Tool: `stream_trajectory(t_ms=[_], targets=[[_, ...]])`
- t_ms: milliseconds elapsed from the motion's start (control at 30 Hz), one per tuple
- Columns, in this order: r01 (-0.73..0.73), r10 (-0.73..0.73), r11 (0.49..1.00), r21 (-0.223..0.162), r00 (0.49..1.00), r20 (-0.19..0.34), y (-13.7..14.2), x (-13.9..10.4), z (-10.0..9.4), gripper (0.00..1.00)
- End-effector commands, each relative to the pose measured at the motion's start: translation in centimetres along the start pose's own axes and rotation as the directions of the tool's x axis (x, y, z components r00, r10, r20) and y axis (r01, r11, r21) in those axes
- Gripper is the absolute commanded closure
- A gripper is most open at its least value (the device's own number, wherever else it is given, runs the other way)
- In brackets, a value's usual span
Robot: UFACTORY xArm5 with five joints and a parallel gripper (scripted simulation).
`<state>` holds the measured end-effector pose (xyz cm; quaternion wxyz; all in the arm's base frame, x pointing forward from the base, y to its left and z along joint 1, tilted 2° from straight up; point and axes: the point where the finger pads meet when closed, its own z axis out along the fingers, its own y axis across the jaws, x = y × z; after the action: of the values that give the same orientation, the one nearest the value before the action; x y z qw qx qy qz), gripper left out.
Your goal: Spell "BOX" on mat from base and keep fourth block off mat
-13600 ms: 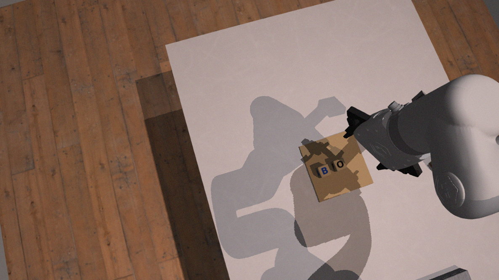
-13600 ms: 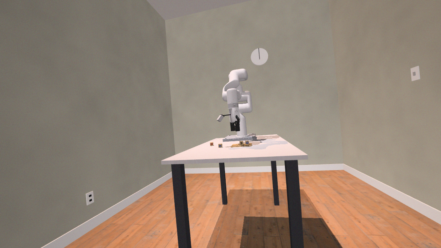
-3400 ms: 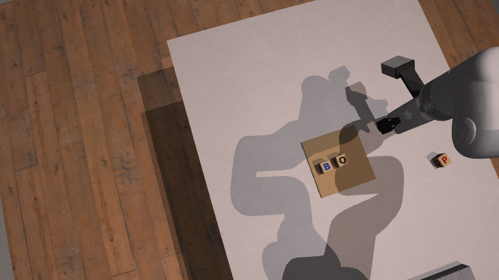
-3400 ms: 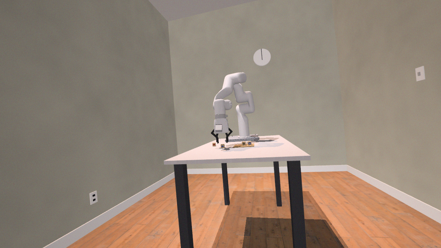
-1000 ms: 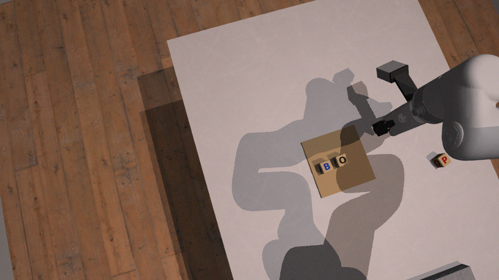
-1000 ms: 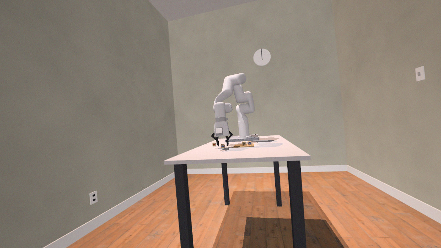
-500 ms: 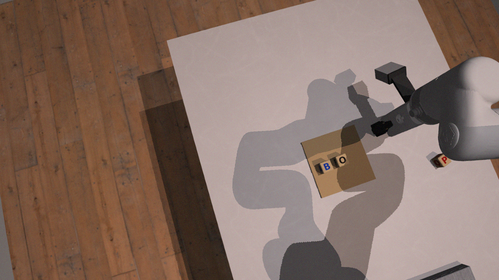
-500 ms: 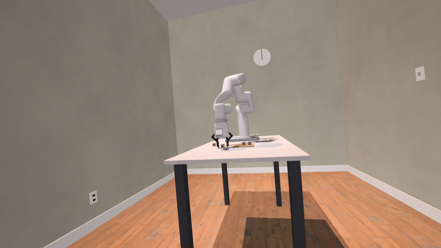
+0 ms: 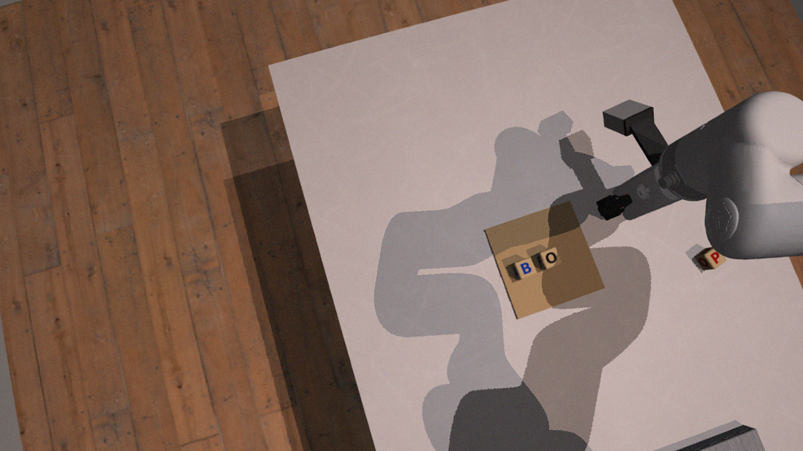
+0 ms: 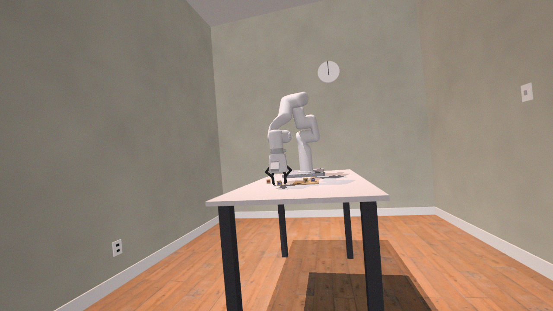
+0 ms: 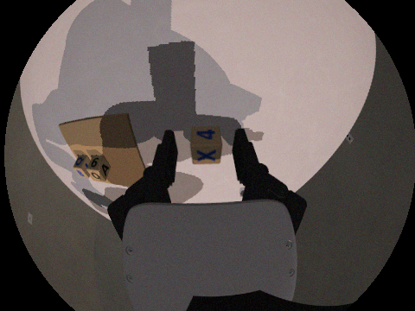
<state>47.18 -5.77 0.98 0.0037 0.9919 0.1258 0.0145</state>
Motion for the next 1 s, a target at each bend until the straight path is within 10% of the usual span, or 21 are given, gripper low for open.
stream_trajectory(t_ms=[0, 367, 400, 933, 967], targets=[[0.0, 0.0, 1.0, -0.001, 1.0, -0.003, 0.05, 0.13, -0.13, 0.37], [0.0, 0.0, 1.0, -0.001, 1.0, -0.003, 0.05, 0.13, -0.13, 0.37], [0.0, 0.0, 1.0, -0.001, 1.0, -0.003, 0.05, 0.13, -0.13, 0.58], [0.0, 0.0, 1.0, -0.001, 1.0, -0.003, 0.05, 0.13, -0.13, 0.58], [0.0, 0.0, 1.0, -0.001, 1.0, -0.003, 0.05, 0.13, -0.13, 0.79]])
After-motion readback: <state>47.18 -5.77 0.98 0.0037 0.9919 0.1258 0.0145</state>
